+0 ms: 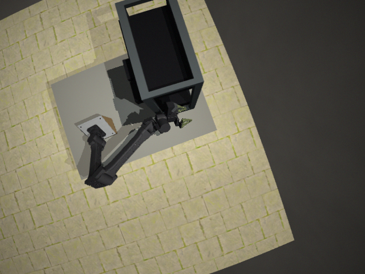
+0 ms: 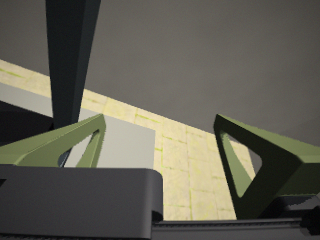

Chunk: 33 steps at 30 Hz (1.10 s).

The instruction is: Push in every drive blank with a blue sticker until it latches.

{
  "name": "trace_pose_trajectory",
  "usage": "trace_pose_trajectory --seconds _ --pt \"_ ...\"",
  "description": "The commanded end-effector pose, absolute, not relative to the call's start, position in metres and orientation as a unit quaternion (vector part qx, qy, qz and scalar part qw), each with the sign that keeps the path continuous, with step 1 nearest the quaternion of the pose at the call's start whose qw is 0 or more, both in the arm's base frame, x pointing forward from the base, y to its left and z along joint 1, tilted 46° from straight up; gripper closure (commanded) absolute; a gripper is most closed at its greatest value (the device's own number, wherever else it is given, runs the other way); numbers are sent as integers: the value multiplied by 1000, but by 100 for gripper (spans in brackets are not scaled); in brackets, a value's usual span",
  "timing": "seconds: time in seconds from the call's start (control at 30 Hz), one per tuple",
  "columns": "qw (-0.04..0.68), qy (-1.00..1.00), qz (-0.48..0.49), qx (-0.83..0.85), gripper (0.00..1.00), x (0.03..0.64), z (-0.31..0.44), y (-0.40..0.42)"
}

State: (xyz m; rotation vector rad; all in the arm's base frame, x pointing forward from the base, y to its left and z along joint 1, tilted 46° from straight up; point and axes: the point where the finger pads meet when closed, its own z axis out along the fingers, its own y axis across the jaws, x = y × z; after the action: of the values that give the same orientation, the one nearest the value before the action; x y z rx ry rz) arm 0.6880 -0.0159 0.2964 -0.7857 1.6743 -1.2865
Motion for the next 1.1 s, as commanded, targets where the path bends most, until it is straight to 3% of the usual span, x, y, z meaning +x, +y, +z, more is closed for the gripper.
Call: trace_pose_trajectory --seconds 0.0,1.07 --pt "435 668 -516 -314 0 688 302 -12" --pt "443 664 -518 -308 0 692 314 -12"
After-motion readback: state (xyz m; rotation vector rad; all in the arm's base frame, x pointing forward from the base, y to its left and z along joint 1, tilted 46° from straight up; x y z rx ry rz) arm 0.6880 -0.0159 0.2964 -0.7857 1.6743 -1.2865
